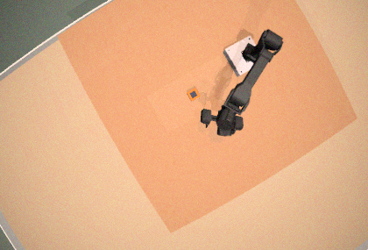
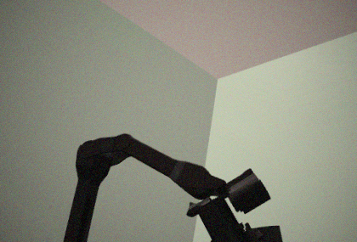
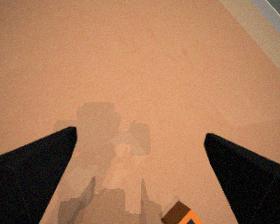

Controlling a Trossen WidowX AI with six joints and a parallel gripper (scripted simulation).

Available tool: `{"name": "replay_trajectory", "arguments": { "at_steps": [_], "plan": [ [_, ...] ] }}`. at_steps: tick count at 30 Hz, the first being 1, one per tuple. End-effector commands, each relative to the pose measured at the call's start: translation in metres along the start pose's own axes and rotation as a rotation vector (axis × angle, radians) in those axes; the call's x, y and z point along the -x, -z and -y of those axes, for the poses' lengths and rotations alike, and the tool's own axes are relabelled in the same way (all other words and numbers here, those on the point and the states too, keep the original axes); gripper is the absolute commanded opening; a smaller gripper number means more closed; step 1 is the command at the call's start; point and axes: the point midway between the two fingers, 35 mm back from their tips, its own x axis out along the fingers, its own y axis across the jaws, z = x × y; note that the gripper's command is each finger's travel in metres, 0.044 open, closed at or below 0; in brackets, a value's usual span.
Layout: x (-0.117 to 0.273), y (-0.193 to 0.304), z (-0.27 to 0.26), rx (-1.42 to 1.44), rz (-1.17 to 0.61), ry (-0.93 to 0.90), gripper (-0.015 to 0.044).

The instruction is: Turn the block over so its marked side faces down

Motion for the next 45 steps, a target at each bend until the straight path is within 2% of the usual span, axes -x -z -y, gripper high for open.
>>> {"name": "replay_trajectory", "arguments": {
  "at_steps": [1,10,19,24,45],
  "plan": [
    [-0.013,0.038,0.036,-0.196,-0.166,0.04,0.044],
    [-0.013,0.162,0.105,-0.836,-0.645,0.146,0.044],
    [-0.015,0.162,0.112,-0.848,-0.654,0.149,0.044],
    [-0.043,0.183,0.108,-0.848,-0.654,0.149,0.044],
    [-0.066,0.198,0.107,-0.848,-0.654,0.149,0.044]
  ]
}}
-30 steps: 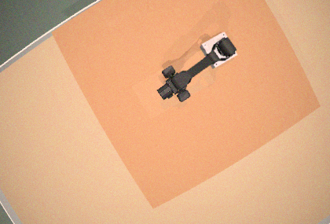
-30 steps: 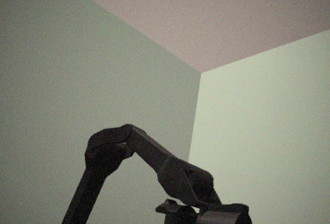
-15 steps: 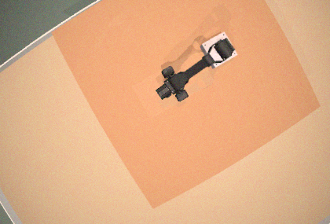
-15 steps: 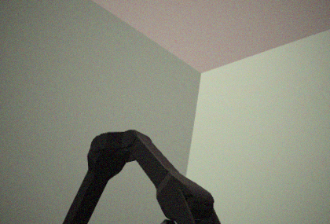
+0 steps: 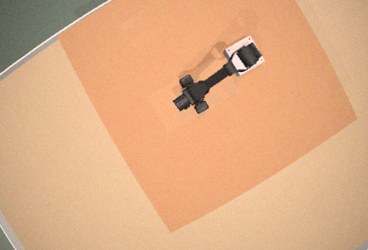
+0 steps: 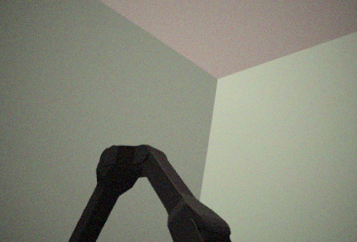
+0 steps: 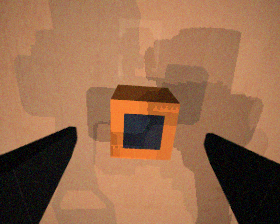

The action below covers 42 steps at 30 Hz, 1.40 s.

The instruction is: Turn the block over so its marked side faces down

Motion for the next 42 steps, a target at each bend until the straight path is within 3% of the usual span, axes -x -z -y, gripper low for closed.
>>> {"name": "replay_trajectory", "arguments": {
  "at_steps": [1,18,26,42],
  "plan": [
    [-0.011,0.004,0.001,-0.005,-0.015,0.007,0.044],
    [-0.034,0.005,0.002,-0.005,-0.016,0.007,0.044],
    [-0.034,0.005,0.002,-0.005,-0.016,0.007,0.023],
    [-0.034,0.005,0.002,-0.005,-0.016,0.007,0.0123]
  ]
}}
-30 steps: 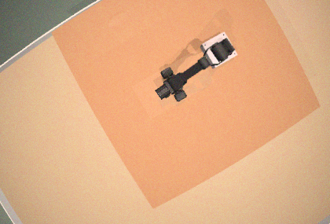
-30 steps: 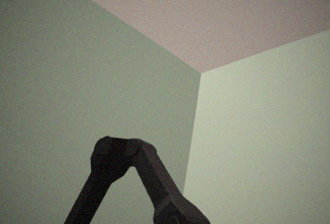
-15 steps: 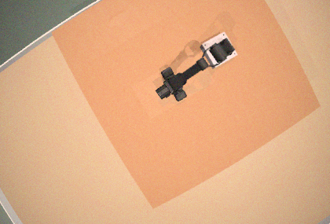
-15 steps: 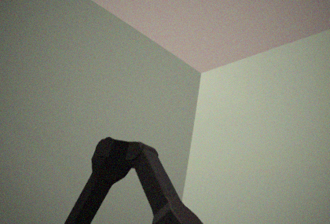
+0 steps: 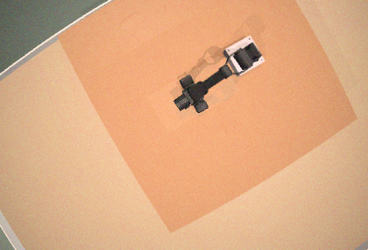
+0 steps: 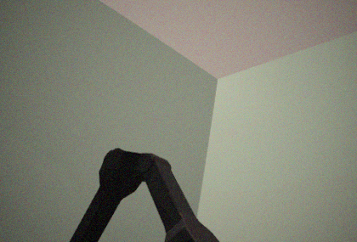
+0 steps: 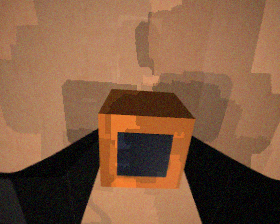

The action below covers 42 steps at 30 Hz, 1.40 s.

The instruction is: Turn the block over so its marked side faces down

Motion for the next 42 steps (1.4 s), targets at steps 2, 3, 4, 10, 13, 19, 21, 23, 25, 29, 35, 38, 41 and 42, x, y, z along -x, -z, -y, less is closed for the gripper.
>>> {"name": "replay_trajectory", "arguments": {
  "at_steps": [2,3,4,10,13,19,21,23,25,29,35,38,41,42],
  "plan": [
    [-0.001,0.001,0.001,-0.005,-0.003,0.004,0.011],
    [-0.001,0.001,0.001,-0.005,-0.003,0.004,0.0103],
    [0.0,0.001,0.001,-0.005,-0.003,0.004,0.0077],
    [0.029,0.001,0.0,-0.005,-0.003,0.004,0.0],
    [0.029,0.001,0.0,-0.005,-0.003,0.004,0.0],
    [0.025,0.0,0.0,-0.003,0.067,0.006,0.0],
    [0.024,-0.001,0.0,-0.002,0.099,0.006,0.0],
    [0.023,-0.001,0.0,-0.002,0.13,0.007,0.0],
    [0.022,-0.001,0.0,-0.001,0.162,0.007,0.0],
    [0.02,-0.001,0.0,0.0,0.225,0.008,0.0],
    [0.019,0.0,0.0,0.0,0.319,0.008,0.0],
    [0.019,0.001,0.0,0.0,0.366,0.007,0.0],
    [0.02,0.002,0.0,0.0,0.414,0.007,0.0],
    [0.02,0.002,0.0,-0.001,0.429,0.007,0.0]
  ]
}}
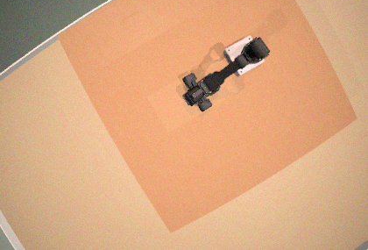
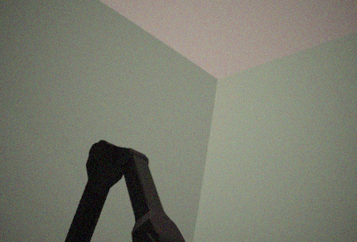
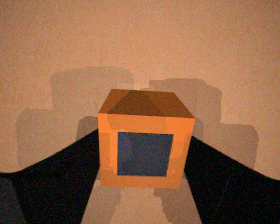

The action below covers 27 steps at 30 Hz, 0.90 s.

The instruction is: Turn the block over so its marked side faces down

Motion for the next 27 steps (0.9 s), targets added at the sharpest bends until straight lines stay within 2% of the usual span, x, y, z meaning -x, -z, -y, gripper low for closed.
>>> {"name": "replay_trajectory", "arguments": {
  "at_steps": [1,10,27],
  "plan": [
    [0.001,0.003,0.001,-0.007,0.064,0.006,0.0],
    [0.003,0.005,0.001,-0.01,0.137,0.005,0.0],
    [-0.03,0.005,0.0,-0.003,0.366,0.008,0.0]
  ]
}}
